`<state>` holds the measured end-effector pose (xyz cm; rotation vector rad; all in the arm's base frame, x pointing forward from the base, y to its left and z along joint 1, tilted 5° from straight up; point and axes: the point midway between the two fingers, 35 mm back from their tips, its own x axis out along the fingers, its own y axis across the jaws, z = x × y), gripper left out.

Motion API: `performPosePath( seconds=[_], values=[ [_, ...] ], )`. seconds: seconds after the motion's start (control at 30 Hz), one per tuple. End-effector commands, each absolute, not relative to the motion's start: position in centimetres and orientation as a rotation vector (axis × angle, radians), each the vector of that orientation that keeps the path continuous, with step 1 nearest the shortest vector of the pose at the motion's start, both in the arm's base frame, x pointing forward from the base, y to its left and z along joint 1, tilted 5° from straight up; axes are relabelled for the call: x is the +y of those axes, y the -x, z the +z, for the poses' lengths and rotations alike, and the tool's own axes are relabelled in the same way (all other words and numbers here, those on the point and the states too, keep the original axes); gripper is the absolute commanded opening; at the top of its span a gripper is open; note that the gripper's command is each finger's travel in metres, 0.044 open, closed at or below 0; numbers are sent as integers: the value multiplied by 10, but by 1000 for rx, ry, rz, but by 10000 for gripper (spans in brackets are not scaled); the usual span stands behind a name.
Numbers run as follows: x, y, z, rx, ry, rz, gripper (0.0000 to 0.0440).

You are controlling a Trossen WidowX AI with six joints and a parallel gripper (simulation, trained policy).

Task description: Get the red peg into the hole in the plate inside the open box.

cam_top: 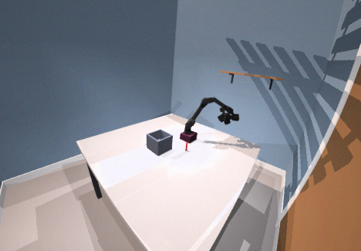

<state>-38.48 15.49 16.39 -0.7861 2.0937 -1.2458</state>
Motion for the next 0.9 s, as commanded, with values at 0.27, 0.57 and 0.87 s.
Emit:
performPosePath(
  seconds=[0.27,0.57,0.87],
  values=[
    [213,319,153,2131,415,-1179,439],
    [263,228,146,2104,26,-1124,404],
    [286,120,153,2024,-339,-1034,347]
  ],
)
